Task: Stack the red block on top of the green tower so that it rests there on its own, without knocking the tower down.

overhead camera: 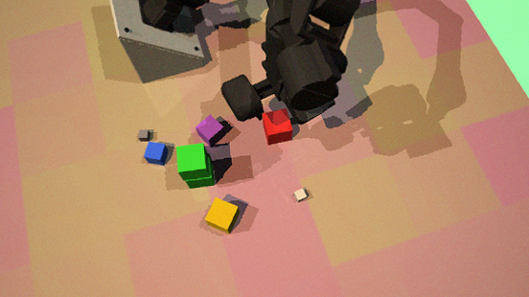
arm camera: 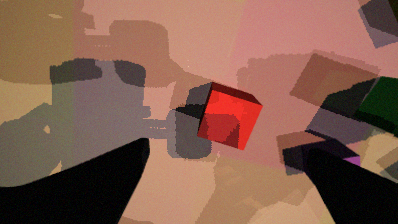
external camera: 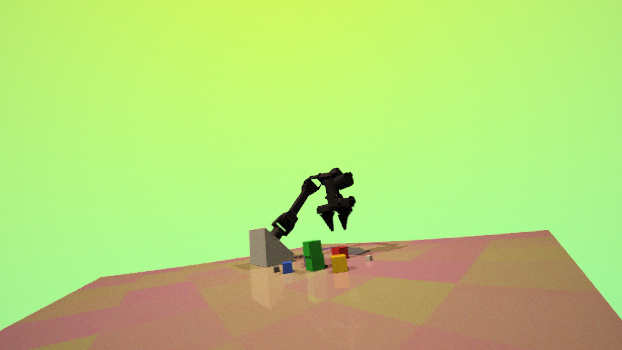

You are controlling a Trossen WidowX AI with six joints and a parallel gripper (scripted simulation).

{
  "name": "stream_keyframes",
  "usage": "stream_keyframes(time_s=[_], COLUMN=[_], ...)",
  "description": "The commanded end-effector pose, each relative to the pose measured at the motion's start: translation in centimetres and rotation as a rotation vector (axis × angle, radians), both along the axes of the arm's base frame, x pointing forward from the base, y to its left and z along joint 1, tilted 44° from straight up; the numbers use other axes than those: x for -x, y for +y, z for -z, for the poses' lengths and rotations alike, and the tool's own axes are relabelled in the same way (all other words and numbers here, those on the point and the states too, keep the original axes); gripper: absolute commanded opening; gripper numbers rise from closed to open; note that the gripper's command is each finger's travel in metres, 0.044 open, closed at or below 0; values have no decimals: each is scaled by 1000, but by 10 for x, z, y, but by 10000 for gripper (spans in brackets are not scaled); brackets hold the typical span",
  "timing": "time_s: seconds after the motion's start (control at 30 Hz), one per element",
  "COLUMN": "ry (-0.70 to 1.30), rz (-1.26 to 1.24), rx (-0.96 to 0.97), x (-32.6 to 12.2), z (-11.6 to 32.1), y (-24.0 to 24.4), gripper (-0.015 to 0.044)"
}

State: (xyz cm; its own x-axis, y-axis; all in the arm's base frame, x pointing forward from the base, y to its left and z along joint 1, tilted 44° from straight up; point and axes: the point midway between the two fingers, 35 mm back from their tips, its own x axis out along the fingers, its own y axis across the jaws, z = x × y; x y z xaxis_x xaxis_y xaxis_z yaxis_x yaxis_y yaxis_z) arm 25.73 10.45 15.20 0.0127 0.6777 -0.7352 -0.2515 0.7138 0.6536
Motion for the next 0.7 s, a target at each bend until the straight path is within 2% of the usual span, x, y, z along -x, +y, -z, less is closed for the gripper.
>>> stream_keyframes(time_s=[0.0,0.4,0.67], ry=[227,227,226], rz=[173,173,173], rx=[-13,-13,-13], x=[2,2,3], z=[-2,-1,32], y=[-17,-16,16], gripper=[440,440,440])
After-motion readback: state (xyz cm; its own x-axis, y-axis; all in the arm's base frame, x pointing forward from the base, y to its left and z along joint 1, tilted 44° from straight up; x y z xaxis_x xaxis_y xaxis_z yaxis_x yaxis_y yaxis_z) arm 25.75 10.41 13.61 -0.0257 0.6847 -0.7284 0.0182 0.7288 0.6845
